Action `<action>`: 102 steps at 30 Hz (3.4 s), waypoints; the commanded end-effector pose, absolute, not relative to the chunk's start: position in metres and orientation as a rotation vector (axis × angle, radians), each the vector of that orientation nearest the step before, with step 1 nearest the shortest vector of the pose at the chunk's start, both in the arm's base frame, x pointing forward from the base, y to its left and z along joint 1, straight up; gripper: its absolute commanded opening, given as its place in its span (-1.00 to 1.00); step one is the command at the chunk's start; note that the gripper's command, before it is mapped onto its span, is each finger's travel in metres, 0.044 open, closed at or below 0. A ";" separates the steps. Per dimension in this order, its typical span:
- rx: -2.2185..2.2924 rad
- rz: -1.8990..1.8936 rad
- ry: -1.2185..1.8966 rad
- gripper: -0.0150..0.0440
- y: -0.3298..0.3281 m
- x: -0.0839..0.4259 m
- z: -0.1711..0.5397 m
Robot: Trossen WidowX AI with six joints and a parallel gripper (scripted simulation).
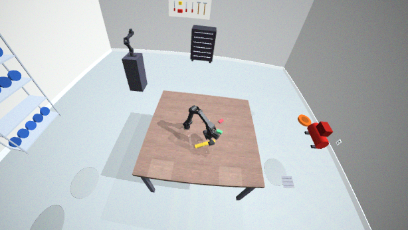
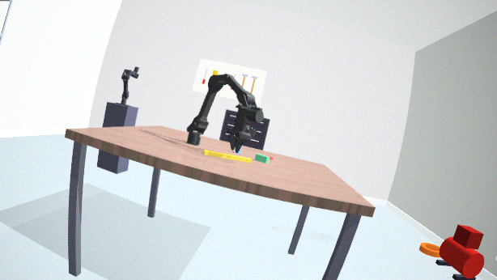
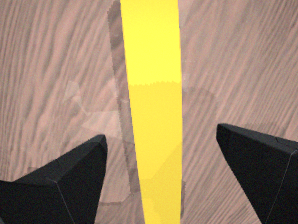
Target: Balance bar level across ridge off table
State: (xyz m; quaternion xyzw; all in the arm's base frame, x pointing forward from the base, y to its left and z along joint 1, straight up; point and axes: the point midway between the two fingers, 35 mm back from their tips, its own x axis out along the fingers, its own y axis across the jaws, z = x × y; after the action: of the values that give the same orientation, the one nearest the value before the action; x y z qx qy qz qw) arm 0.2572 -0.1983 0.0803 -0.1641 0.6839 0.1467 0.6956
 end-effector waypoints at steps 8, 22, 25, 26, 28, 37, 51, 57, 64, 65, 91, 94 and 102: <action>-0.367 0.333 1.524 0.58 -0.198 0.257 0.067; -0.367 0.333 1.524 0.58 -0.198 0.257 0.048; -0.367 0.333 1.524 0.58 -0.198 0.257 0.048; -0.367 0.333 1.524 0.58 -0.198 0.257 0.048; -0.367 0.333 1.524 0.58 -0.198 0.257 0.048; -0.365 0.329 1.527 0.31 -0.198 0.257 0.049; -0.366 0.329 1.527 -0.47 -0.199 0.258 0.055; -0.366 0.329 1.526 -0.49 -0.200 0.260 0.070; -0.366 0.330 1.526 -0.49 -0.201 0.261 0.088; -0.366 0.330 1.526 -0.49 -0.201 0.261 0.090; -0.367 0.333 1.524 -0.49 -0.197 0.256 0.157; -0.375 0.341 1.523 -0.49 -0.194 0.257 0.159; -0.473 0.441 1.503 -0.49 -0.167 0.272 0.159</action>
State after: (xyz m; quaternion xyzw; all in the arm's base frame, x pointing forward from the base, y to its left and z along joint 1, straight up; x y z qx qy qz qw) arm 0.2690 -0.1754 0.1591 -0.1988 0.6737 0.1819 0.6881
